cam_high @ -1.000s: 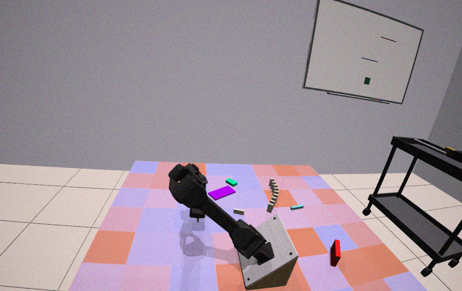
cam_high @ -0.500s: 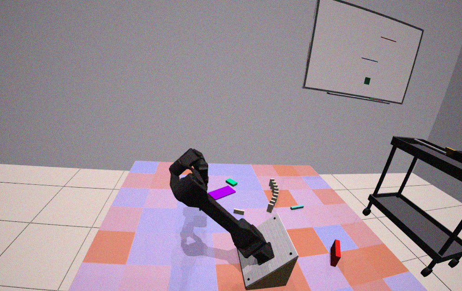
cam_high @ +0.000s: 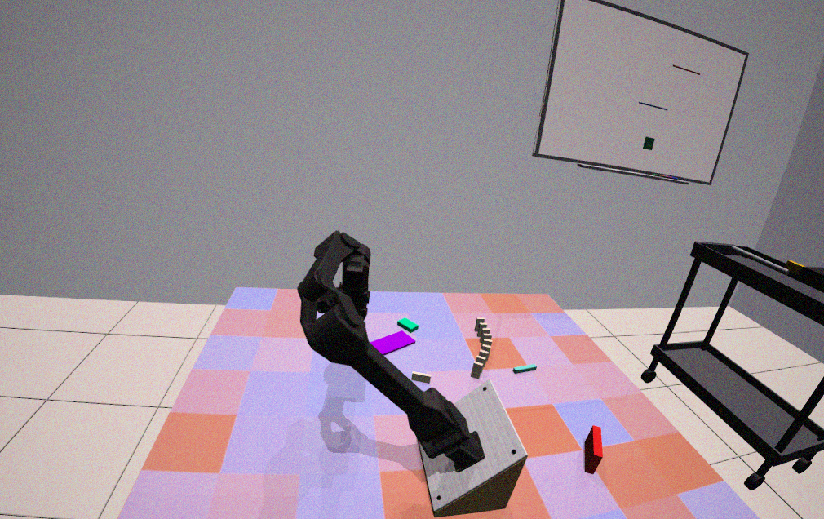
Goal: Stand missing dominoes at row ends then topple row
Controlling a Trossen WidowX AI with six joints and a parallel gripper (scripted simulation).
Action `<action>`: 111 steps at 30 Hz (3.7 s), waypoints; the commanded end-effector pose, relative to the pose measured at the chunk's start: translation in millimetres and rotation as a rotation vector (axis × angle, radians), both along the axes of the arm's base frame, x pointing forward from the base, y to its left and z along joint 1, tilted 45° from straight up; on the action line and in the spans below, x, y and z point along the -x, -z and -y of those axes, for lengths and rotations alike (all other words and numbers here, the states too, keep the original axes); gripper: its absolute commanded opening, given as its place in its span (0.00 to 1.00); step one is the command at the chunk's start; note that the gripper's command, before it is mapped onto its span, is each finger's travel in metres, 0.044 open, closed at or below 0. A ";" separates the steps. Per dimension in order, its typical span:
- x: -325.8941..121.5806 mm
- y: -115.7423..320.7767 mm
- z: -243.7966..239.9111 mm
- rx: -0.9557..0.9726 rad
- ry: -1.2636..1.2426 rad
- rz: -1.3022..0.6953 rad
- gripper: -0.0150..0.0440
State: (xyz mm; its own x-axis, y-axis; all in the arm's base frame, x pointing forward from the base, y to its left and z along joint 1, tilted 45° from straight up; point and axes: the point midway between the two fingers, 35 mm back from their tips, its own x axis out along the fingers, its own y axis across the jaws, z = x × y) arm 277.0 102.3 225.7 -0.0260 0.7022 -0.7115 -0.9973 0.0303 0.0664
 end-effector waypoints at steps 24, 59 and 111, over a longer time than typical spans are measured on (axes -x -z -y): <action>-37.0 231.1 237.6 0.067 1.454 -1.419 0.44; -33.3 323.8 146.9 0.063 1.451 -1.421 0.44; -58.4 189.3 118.4 0.043 0.535 -0.514 1.00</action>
